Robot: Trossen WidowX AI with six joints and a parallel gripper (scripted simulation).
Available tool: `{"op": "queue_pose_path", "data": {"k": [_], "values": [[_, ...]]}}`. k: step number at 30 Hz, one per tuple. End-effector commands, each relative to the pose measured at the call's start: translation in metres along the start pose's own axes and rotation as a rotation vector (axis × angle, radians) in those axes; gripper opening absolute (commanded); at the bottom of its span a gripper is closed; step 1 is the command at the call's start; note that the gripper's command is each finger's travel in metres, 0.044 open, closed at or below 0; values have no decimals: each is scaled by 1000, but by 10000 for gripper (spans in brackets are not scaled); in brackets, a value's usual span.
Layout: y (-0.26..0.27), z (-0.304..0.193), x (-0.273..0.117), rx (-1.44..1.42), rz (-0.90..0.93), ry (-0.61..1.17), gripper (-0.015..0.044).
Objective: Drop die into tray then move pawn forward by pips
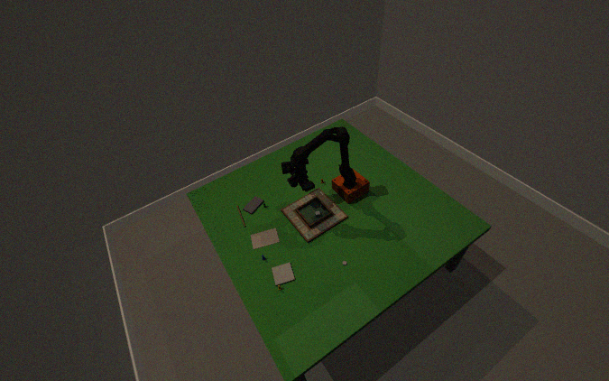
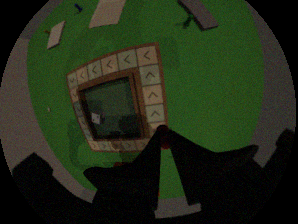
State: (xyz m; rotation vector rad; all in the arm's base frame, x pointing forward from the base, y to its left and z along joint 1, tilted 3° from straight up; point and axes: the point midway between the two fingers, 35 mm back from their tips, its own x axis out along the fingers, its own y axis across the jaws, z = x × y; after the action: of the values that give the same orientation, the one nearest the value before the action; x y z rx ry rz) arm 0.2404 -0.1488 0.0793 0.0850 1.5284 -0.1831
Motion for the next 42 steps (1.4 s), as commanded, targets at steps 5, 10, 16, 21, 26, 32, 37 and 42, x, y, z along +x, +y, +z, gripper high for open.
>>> {"op": "queue_pose_path", "data": {"k": [5,10,16,21,26,32,37,42], "values": [[5,30,30,17,-2,0,0],[8,39,39,22,-3,-1,0],[8,39,54,22,-4,-1,0],[8,38,74,22,-4,-1,0],[8,38,74,22,-4,-1,0],[8,38,79,22,-4,0,0],[8,38,87,22,-4,0,0],[8,38,91,22,-4,0,0]]}}
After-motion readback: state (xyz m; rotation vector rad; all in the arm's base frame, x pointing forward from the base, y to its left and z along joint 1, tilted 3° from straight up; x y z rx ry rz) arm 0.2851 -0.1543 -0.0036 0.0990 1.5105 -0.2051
